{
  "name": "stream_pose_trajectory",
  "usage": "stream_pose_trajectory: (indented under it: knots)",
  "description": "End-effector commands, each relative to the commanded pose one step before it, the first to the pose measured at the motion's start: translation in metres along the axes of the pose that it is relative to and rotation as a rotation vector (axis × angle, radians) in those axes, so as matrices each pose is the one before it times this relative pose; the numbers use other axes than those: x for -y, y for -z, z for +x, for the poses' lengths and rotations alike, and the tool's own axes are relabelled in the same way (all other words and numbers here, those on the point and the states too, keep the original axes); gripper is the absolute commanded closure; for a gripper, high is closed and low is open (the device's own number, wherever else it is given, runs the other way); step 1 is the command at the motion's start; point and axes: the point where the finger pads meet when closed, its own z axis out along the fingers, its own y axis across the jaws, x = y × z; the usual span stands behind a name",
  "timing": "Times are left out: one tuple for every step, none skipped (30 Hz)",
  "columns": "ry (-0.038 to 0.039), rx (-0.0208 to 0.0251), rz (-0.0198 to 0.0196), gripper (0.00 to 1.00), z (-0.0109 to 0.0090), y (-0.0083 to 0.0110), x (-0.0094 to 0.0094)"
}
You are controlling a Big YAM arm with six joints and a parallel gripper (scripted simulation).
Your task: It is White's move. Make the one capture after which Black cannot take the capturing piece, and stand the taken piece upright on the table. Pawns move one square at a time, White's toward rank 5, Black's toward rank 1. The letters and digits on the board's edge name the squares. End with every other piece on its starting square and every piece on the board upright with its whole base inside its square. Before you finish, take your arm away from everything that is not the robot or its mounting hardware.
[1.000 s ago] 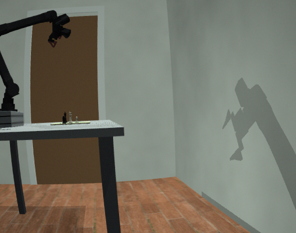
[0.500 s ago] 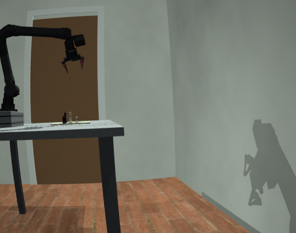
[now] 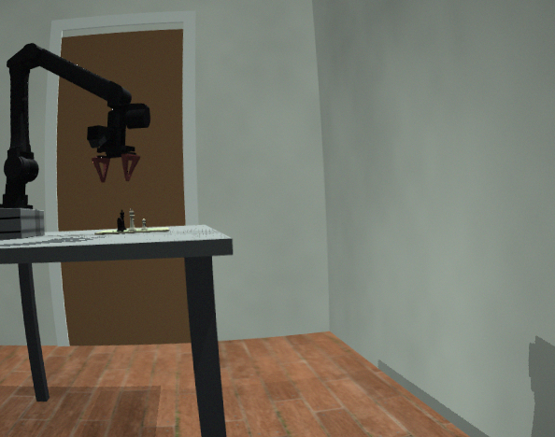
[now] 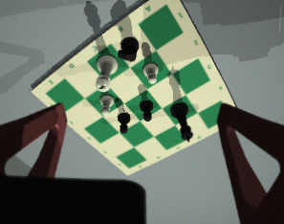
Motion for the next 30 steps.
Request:
stream_pose_trajectory:
  knots:
    - [-0.04539, -0.03192, -0.13750, 0.00, 0.01882, 0.04076, -0.03165]
    - [0.00000, 0.00000, 0.00000, 0.00, 0.00000, 0.00000, 0.00000]
    - [0.00023, 0.00032, 0.00016, 0.00, 0.00011, -0.00013, 0.00012]
    - [0.00000, 0.00000, 0.00000, 0.00, 0.00000, 0.00000, 0.00000]
    - [0.00000, 0.00000, 0.00000, 0.00, 0.00000, 0.00000, 0.00000]
    - [-0.00229, 0.00506, 0.01343, 0.00, -0.00292, -0.00469, 0.00554]
    - [-0.01339, 0.01397, 0.03502, 0.00, -0.00735, -0.01346, 0.00476]
    - [-0.00445, 0.00320, 0.00782, 0.00, -0.00199, -0.00309, 0.00029]
    - [0.00065, -0.00054, 0.00026, 0.00, 0.00032, -0.00002, 0.00014]
    - [0.00261, -0.00117, -0.00068, 0.00, 0.00105, 0.00075, 0.00051]
    - [0.00055, -0.00449, -0.01250, 0.00, 0.00044, 0.00496, -0.00059]
    - [0.00015, -0.00176, -0.00497, 0.00, 0.00014, 0.00198, -0.00022]
    - [0.00001, -0.00013, -0.00036, 0.00, 0.00003, 0.00014, -0.00006]
    - [0.00000, 0.00002, 0.00005, 0.00, -0.00001, -0.00001, 0.00002]
    - [-0.00005, 0.00053, 0.00150, 0.00, -0.00014, -0.00003, 0.00038]
    - [0.00001, -0.00002, -0.00004, 0.00, 0.00001, 0.00001, -0.00002]
    - [0.00000, -0.00002, -0.00005, 0.00, 0.00000, 0.00002, -0.00001]
    - [0.00000, 0.00000, 0.00000, 0.00, 0.00000, 0.00000, 0.00000]
    - [0.00000, 0.00000, 0.00000, 0.00, 0.00000, 0.00000, 0.00000]
    - [0.00042, 0.00005, 0.00015, 0.00, -0.00001, -0.00013, 0.00004]
    - [0.01005, 0.00027, 0.00078, 0.00, -0.00008, -0.00076, 0.00023]
    - [0.02183, 0.00114, 0.00348, 0.00, -0.00032, -0.00198, 0.00095]
    - [0.01286, 0.00255, 0.00862, 0.00, -0.00070, -0.00356, 0.00230]
    - [0.01980, 0.00376, 0.01326, 0.00, -0.00104, -0.00544, 0.00356]
    - [0.02759, 0.00418, 0.01603, 0.00, -0.00112, -0.00664, 0.00421]
    - [0.03637, 0.00032, 0.00175, 0.00, 0.00010, -0.00182, 0.00078]
    - [0.04504, -0.00120, -0.00465, 0.00, 0.00091, 0.00004, -0.00203]
    - [0.05346, -0.00184, -0.00773, 0.00, 0.00122, 0.00077, -0.00340]
    - [0.06108, -0.00104, 0.00214, 0.00, 0.00057, -0.00275, 0.00093]
    - [0.06814, -0.00095, 0.01011, 0.00, 0.00038, -0.00556, 0.00452]
